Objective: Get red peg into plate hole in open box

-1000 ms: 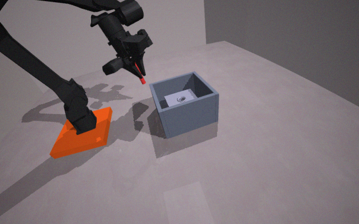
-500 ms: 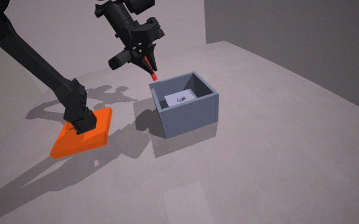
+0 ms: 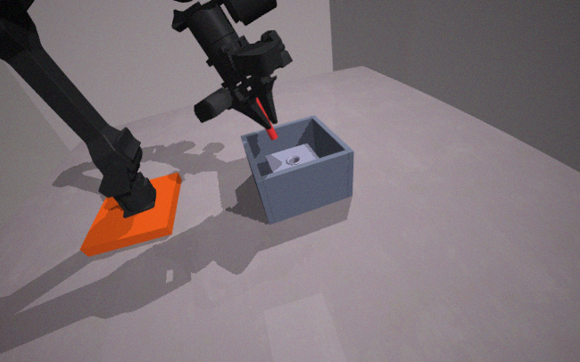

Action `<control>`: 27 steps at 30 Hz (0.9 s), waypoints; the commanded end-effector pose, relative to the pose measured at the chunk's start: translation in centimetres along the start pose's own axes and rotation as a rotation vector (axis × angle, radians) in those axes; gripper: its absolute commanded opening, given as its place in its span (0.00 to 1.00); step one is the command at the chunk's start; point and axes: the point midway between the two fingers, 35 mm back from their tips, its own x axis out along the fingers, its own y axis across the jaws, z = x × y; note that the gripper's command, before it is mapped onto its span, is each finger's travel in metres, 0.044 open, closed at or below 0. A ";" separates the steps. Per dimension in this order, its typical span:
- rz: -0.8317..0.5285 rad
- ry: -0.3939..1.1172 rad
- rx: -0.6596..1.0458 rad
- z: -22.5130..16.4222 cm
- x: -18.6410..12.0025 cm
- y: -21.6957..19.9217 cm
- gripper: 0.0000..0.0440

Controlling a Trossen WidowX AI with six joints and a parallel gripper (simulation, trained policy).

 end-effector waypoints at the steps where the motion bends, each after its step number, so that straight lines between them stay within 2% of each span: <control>1: -0.002 0.002 0.012 0.8 0.8 0.1 0.00; 19: -0.048 0.065 0.033 2.4 5.4 -0.3 0.01; 21: -0.057 0.073 0.025 2.4 6.0 -0.4 0.07; 25: -0.073 0.086 0.001 2.5 6.7 -0.5 0.29; 27: -0.087 0.098 -0.014 2.5 7.0 -0.6 0.32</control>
